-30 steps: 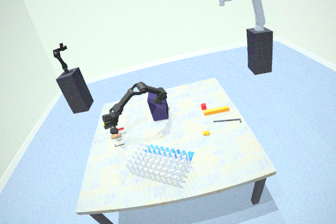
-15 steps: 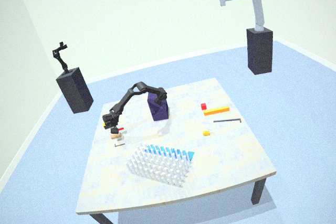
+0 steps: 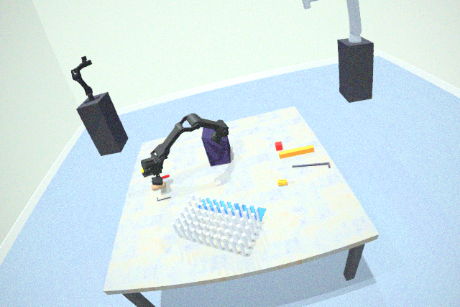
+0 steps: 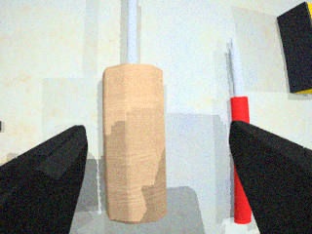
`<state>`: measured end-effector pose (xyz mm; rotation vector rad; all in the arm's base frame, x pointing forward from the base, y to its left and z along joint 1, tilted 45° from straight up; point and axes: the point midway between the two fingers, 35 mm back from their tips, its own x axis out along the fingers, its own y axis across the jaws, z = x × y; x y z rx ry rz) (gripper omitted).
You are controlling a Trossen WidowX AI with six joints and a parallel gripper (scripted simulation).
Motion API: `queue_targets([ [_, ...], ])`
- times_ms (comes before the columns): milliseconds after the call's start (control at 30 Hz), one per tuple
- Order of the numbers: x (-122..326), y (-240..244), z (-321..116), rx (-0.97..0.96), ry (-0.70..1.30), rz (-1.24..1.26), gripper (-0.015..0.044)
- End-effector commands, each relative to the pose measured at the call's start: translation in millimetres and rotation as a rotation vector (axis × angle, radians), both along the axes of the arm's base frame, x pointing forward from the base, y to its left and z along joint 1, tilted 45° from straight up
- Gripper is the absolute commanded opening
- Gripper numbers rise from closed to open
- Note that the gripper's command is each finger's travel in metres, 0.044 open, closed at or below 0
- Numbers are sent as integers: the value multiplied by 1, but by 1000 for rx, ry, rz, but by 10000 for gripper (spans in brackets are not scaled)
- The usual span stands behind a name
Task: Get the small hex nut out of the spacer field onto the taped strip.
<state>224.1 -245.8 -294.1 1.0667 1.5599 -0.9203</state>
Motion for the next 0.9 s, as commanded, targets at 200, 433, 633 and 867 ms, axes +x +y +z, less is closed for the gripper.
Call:
queue_targets([
  [200, -1, 15, -14, 11, 4, -1, 280],
  [433, -1, 24, -22, 11, 4, -2, 280],
  [633, -1, 31, -29, 12, 4, -2, 280],
  [867, -2, 39, -37, 12, 4, -2, 280],
])
